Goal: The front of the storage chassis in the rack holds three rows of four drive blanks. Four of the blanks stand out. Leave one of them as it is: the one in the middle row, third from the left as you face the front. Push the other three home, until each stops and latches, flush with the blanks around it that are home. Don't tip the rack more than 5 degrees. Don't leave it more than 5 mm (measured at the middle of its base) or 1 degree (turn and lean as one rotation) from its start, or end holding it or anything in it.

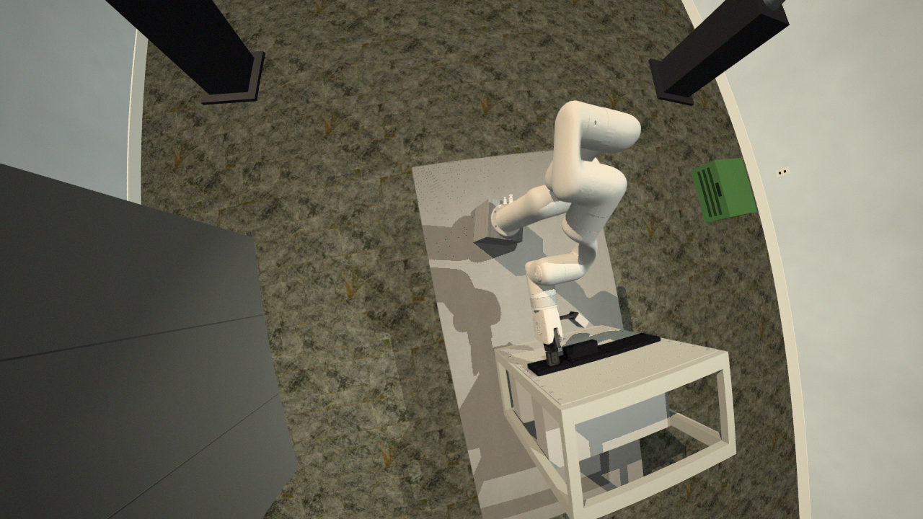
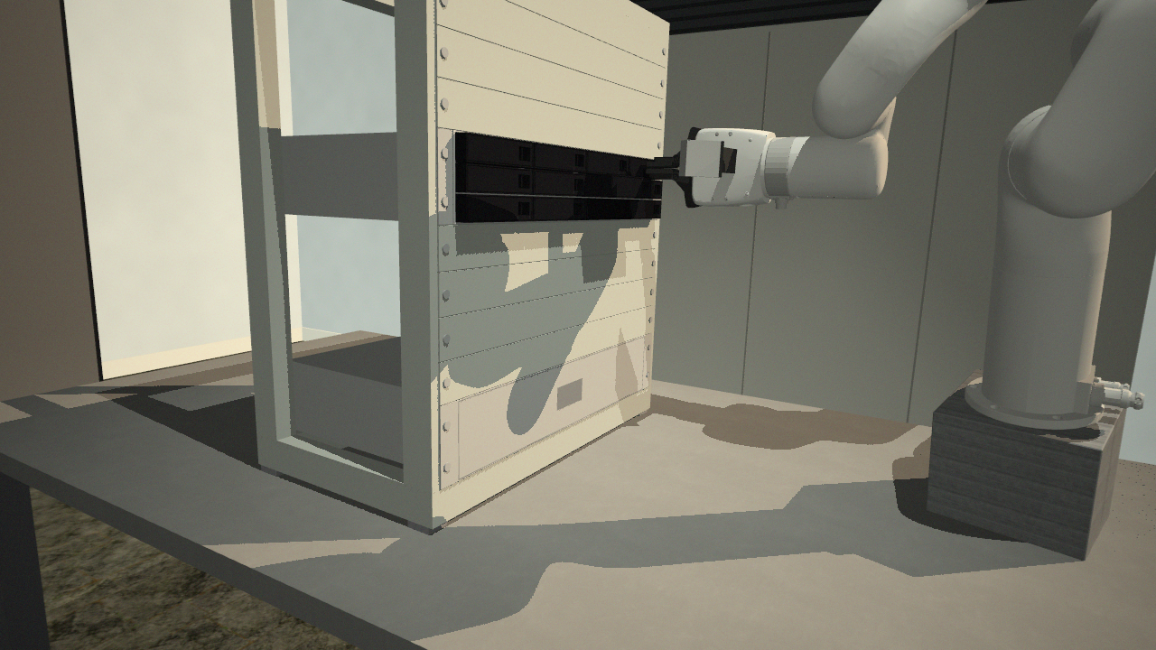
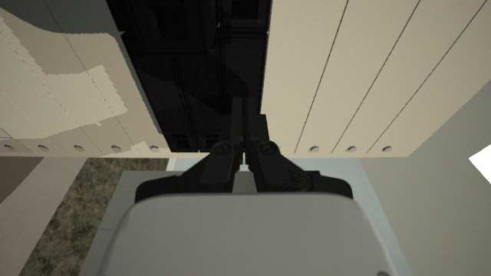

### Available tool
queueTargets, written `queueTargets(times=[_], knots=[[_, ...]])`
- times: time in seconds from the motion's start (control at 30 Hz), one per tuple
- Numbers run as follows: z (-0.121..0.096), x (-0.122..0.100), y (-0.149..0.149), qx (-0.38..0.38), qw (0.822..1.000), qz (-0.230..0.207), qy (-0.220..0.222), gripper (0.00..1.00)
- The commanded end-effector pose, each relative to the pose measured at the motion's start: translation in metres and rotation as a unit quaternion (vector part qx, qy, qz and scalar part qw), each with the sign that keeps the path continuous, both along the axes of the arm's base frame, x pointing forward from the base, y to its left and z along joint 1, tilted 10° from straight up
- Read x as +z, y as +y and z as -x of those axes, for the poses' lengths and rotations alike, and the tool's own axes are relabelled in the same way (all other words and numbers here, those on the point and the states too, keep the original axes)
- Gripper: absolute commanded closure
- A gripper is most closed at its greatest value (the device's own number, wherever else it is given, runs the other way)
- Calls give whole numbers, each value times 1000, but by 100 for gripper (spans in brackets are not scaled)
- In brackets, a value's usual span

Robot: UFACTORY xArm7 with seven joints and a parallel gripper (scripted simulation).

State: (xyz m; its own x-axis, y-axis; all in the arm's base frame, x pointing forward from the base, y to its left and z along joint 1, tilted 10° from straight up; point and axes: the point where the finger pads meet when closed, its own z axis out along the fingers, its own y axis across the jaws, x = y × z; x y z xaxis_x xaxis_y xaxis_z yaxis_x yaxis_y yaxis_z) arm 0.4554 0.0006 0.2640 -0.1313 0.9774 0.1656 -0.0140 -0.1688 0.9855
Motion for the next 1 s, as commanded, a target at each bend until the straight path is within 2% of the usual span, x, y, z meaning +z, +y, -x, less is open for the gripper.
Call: queueTargets(times=[0.0,0.27,0.43,0.97], knots=[[13,1,-3,-2,1000,-1,-2,100],[61,-1,-9,-2,1000,-1,-2,100],[80,-2,-12,-2,1000,-1,-2,100],[87,-2,-12,-2,1000,-1,-2,100]])
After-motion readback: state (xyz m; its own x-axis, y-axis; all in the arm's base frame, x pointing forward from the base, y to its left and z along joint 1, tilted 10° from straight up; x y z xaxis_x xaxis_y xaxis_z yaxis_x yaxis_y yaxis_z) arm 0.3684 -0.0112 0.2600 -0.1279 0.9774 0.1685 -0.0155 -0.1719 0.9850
